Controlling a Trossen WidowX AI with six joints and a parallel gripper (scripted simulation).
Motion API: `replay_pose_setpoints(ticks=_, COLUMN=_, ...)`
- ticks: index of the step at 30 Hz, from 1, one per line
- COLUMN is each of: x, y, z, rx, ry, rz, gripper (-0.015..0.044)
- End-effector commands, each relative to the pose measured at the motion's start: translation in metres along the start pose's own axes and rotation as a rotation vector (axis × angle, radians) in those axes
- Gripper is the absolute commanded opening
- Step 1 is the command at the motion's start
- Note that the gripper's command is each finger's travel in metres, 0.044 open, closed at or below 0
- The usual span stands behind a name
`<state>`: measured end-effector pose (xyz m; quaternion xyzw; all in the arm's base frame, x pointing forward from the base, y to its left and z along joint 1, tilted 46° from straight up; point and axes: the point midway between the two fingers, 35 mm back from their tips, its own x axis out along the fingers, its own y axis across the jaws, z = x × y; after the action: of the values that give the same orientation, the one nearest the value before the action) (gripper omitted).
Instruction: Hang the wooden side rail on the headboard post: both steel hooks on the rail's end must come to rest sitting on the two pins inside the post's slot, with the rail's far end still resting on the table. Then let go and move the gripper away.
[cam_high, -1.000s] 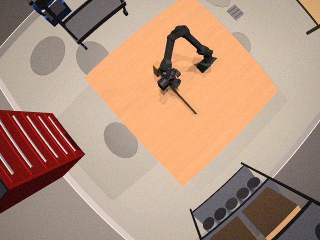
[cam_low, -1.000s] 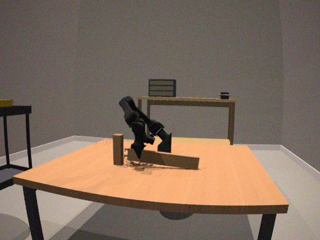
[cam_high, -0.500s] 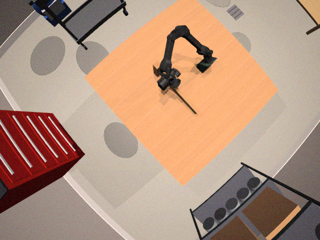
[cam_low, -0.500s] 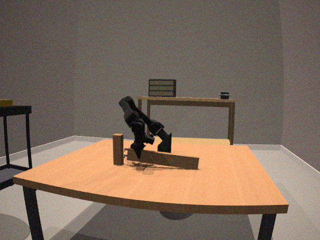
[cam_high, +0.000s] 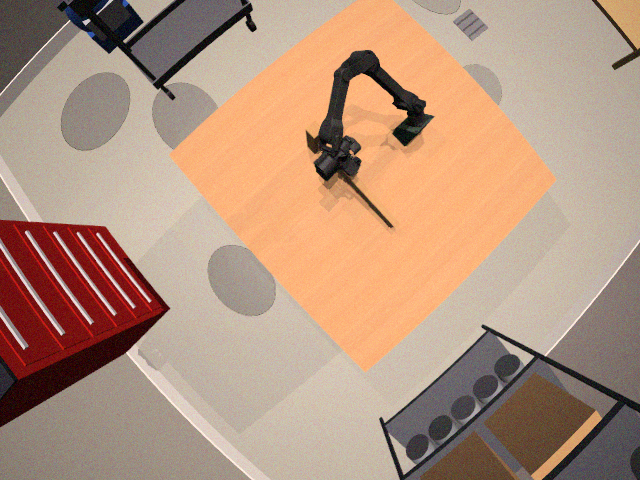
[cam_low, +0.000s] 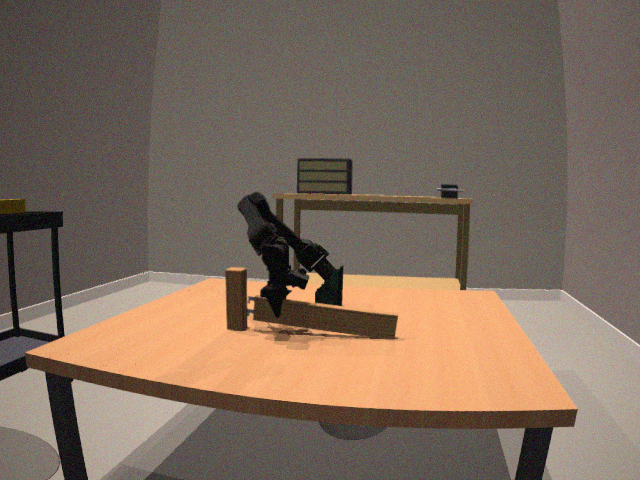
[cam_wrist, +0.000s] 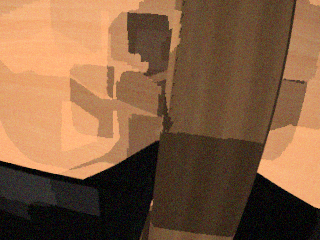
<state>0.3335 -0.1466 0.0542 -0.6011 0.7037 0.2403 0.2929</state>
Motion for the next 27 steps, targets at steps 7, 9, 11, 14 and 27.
replay_pose_setpoints(ticks=7, x=-0.0021, y=-0.0013, z=-0.0015, rx=-0.004, ry=0.000, rz=-0.006, gripper=0.0000)
replay_pose_setpoints(ticks=9, x=-0.0021, y=-0.0011, z=-0.0017, rx=-0.004, ry=0.000, rz=-0.006, gripper=0.0000)
replay_pose_setpoints(ticks=11, x=-0.0021, y=-0.0009, z=-0.0019, rx=-0.004, ry=0.000, rz=-0.006, gripper=0.0000)
replay_pose_setpoints(ticks=14, x=-0.0021, y=-0.0005, z=-0.0023, rx=-0.004, ry=0.000, rz=-0.006, gripper=0.0000)
replay_pose_setpoints(ticks=27, x=-0.0020, y=-0.0016, z=-0.0038, rx=-0.004, ry=0.001, rz=-0.006, gripper=0.0000)
